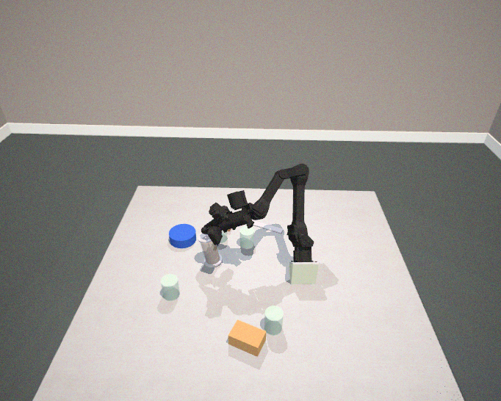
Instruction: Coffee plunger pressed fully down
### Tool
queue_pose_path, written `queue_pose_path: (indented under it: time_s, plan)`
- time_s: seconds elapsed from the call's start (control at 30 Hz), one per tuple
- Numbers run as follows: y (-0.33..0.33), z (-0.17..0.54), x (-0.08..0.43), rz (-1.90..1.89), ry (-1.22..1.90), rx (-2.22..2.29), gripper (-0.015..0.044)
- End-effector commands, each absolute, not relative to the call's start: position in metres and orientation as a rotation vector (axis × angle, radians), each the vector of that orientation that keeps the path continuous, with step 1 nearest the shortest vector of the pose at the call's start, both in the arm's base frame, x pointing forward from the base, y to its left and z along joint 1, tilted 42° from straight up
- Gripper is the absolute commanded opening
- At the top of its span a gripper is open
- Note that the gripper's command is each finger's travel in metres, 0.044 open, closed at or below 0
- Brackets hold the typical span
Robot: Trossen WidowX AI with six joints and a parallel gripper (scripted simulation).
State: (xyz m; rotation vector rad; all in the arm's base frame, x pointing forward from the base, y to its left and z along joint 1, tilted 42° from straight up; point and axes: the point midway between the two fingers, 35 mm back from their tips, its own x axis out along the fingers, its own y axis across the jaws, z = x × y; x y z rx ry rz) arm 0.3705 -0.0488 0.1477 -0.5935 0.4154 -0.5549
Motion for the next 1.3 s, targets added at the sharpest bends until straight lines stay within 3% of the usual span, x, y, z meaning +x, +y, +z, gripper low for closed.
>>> queue_pose_path:
  time_s: [0.0, 0.43, 0.83, 1.27]
  plan:
    - [-0.053, 0.143, 0.370, -0.566, 0.439, -0.605, 0.0123]
    - [-0.049, 0.147, 0.371, -0.556, 0.417, -0.594, 0.0123]
    - [-0.049, 0.147, 0.371, -0.556, 0.417, -0.594, 0.0438]
    - [0.005, 0.204, 0.347, -0.571, 0.440, -0.602, 0.0440]
